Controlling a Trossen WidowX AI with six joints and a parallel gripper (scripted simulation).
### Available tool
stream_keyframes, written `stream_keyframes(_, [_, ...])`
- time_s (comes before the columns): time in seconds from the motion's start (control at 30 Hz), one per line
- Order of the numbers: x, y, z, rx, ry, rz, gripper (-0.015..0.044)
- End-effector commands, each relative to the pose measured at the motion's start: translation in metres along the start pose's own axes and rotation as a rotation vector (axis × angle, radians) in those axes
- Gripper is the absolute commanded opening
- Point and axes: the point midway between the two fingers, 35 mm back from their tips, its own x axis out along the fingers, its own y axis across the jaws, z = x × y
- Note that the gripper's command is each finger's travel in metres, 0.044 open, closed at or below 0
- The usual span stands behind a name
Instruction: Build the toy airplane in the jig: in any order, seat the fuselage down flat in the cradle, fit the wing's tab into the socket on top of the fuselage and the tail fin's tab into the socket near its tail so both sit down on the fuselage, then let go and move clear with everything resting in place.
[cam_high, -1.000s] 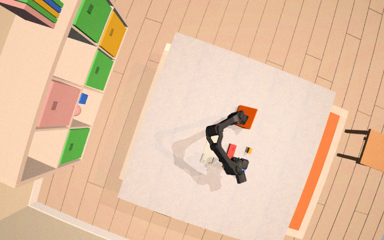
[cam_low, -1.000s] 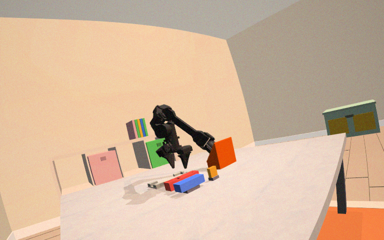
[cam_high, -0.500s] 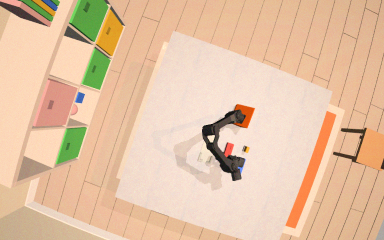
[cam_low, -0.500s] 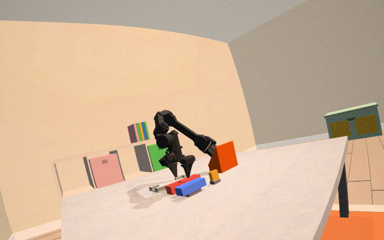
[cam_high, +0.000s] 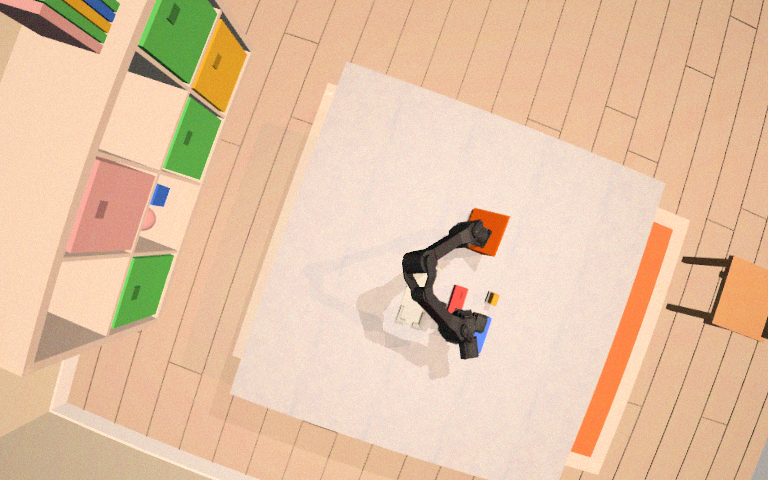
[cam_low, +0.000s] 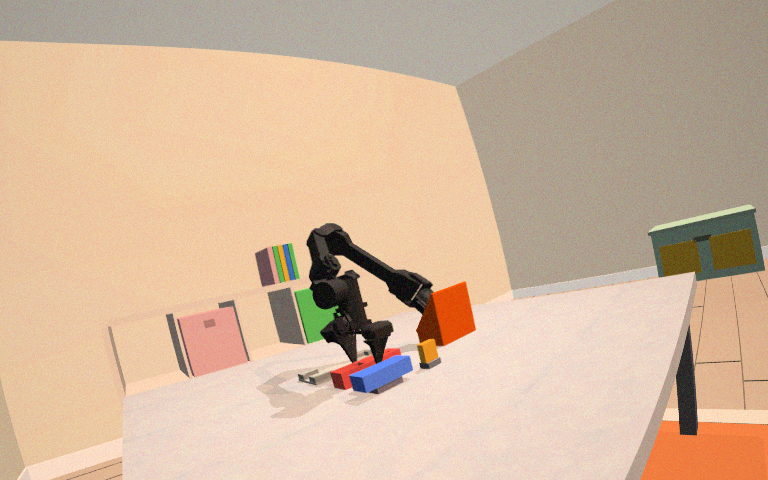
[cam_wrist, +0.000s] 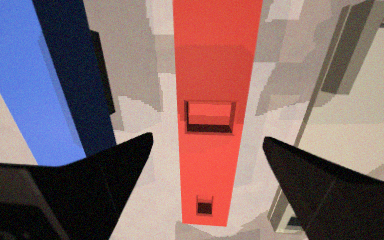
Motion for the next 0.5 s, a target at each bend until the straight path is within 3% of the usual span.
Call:
stream_keyframes(0.0, [0.008,0.000,-0.002,-0.006,0.001,-0.005,0.0440])
stream_keyframes(0.37, [0.022,-0.001,-0.003,-0.006,0.001,-0.007,0.0440])
stream_keyframes(0.47, [0.022,-0.001,-0.003,-0.006,0.001,-0.007,0.0361])
